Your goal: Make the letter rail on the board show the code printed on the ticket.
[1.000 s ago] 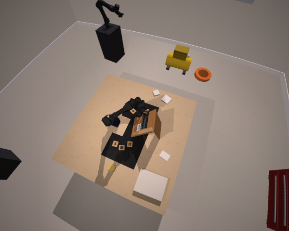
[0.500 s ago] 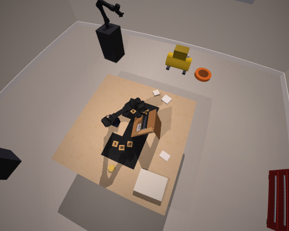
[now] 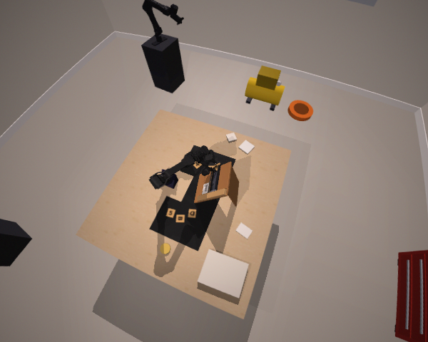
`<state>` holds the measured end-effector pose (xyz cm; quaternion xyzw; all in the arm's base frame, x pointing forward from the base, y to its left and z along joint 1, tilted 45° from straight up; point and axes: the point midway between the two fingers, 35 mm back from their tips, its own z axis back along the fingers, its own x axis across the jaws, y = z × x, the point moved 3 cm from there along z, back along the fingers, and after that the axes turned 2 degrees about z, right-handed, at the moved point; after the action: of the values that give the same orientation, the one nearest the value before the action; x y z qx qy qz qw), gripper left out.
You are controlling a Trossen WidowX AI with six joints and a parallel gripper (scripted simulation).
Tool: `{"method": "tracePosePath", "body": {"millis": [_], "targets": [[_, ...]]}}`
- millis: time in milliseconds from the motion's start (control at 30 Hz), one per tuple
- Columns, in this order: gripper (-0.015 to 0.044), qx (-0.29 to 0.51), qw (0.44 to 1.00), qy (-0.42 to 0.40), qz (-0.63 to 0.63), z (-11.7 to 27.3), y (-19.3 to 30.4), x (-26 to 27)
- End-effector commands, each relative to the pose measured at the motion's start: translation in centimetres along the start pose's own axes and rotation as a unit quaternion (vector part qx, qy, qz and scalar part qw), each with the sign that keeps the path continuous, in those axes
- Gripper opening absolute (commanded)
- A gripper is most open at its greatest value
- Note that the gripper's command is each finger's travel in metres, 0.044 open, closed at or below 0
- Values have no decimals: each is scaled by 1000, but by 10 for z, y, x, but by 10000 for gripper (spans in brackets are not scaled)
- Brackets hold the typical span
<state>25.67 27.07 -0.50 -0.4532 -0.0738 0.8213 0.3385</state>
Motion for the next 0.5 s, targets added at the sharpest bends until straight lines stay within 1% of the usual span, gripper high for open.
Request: {"method": "tracePosePath", "body": {"millis": [0, 467], "targets": [[0, 1, 1000, -2, 2, 0, 1, -1], [0, 1, 1000, -2, 2, 0, 1, -8]]}}
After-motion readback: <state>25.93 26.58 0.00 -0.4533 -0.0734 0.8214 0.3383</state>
